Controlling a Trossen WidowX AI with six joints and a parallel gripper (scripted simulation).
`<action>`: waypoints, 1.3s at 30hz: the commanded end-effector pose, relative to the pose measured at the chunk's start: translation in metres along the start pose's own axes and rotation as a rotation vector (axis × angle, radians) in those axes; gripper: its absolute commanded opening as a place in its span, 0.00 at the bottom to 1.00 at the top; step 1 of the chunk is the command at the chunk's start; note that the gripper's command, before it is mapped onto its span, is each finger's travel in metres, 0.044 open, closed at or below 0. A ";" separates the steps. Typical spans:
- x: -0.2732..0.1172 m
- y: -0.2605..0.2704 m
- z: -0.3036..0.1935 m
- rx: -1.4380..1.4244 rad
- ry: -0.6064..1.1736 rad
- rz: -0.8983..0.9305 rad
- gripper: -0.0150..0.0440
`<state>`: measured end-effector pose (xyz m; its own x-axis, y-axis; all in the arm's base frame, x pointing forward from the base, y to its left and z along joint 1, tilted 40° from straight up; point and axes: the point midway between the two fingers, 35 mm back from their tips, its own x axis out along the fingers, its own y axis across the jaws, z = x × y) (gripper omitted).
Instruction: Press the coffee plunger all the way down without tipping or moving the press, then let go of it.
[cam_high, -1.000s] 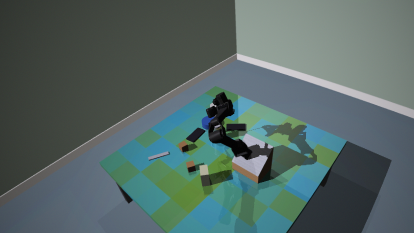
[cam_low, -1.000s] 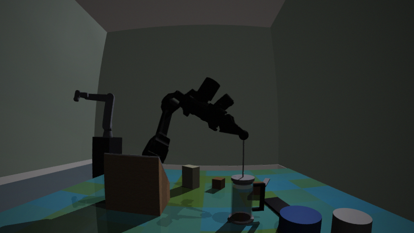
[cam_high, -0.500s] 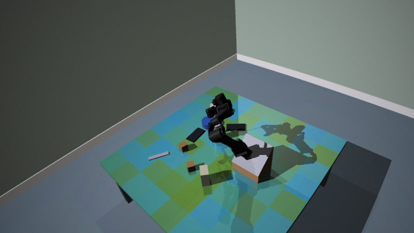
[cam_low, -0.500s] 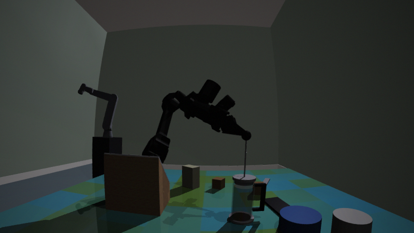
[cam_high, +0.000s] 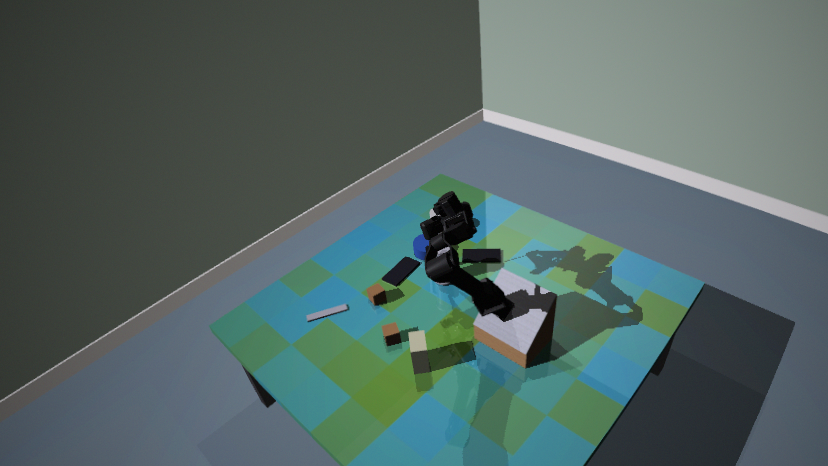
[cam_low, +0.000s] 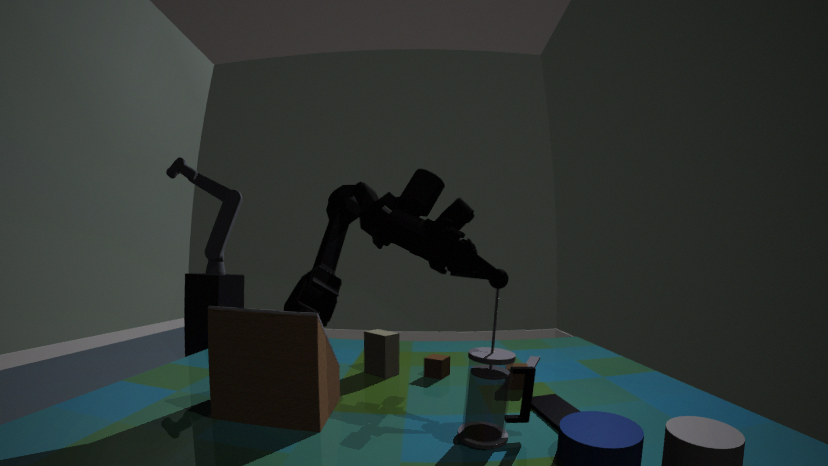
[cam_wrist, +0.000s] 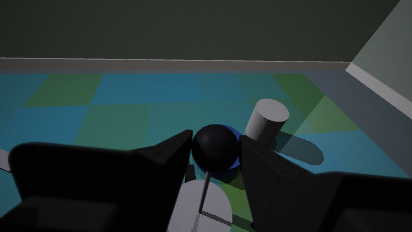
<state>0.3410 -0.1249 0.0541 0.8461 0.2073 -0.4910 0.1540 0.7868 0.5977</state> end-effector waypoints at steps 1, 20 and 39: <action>0.010 -0.002 -0.029 0.033 0.064 -0.005 0.47; 0.028 -0.001 -0.055 0.034 0.062 -0.004 0.47; 0.051 0.002 -0.073 0.037 0.058 0.000 0.47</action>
<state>0.3564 -0.0920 0.0078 0.8613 0.1833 -0.4740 0.1554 0.7930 0.5890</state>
